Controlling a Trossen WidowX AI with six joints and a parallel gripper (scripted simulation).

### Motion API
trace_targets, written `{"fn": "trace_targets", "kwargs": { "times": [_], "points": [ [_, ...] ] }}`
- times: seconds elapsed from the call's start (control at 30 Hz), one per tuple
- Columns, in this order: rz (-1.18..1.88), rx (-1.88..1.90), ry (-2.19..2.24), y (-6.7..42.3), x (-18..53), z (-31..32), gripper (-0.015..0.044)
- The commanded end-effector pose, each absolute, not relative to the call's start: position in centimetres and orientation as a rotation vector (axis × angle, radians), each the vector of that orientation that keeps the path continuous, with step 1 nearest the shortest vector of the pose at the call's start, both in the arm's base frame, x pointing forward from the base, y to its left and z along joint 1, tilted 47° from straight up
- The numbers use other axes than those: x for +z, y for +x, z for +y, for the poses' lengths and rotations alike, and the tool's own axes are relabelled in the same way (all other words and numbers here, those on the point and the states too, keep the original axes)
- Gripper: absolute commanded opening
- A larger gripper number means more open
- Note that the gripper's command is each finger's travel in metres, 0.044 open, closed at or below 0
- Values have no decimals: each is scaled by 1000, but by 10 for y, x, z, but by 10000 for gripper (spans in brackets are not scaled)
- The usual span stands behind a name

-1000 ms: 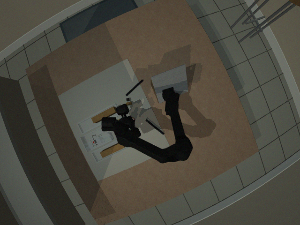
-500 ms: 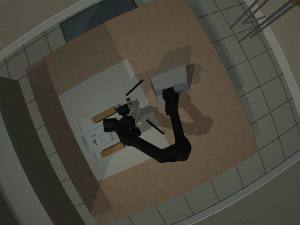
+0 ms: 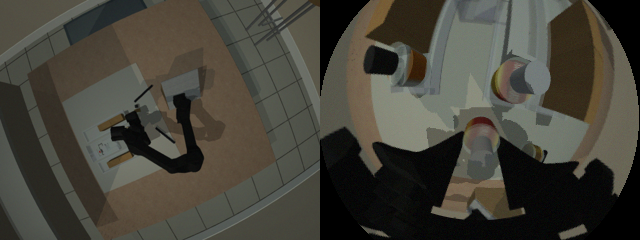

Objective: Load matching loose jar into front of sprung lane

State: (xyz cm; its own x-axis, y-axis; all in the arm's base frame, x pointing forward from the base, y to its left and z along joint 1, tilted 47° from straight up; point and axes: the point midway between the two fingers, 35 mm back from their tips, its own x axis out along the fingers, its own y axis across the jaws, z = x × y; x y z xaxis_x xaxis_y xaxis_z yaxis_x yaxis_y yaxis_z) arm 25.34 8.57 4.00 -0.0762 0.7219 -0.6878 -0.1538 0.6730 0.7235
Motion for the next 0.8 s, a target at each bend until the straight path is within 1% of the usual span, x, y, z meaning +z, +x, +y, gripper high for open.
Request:
{"fn": "trace_targets", "kwargs": {
  "times": [0.0,0.03,0.2,0.4,0.77],
  "points": [
    [1482,773,505,253,40,86,144],
    [1482,773,505,253,40,86,138],
    [1493,764,514,255,43,82,6],
    [1531,737,548,259,56,65,0],
    [1495,760,513,268,100,28,0]
  ]
}}
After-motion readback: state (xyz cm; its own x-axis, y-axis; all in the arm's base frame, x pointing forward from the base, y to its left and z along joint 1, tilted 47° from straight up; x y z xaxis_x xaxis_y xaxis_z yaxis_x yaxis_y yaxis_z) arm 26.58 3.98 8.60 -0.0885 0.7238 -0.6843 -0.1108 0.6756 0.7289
